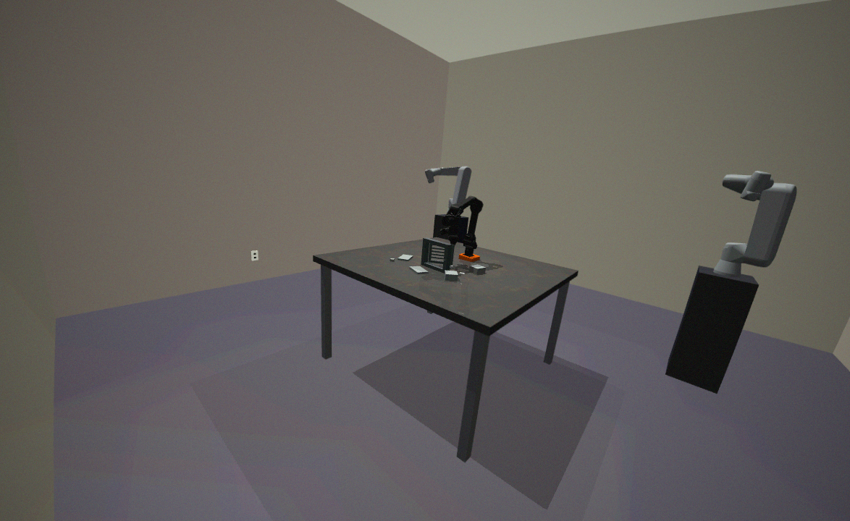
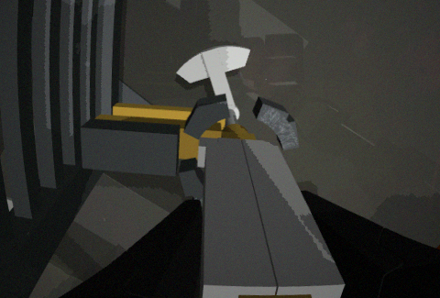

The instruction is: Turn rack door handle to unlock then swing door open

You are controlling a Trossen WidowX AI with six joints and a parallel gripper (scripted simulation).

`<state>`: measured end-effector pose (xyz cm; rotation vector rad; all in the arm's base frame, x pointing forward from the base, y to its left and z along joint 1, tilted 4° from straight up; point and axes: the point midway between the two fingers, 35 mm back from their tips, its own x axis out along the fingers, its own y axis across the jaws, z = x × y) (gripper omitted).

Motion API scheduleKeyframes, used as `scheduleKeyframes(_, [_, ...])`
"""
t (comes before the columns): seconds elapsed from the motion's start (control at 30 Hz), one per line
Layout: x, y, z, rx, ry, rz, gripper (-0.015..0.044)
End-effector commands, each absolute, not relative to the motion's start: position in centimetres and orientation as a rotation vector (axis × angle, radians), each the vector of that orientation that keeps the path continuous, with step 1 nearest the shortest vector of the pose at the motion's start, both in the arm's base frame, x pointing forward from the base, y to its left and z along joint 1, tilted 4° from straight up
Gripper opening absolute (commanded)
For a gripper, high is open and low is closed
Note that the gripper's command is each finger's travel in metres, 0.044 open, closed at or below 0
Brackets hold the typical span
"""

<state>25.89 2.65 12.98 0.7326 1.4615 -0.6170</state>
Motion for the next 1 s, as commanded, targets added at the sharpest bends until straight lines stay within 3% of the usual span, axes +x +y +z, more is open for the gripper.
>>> scheduleKeyframes(0.0, [25.5,2.0,12.9,0.679,1.468,-0.561,0.002])
scheduleKeyframes(0.97, [23.4,-3.1,12.4,0.369,1.522,-0.268,0.002])
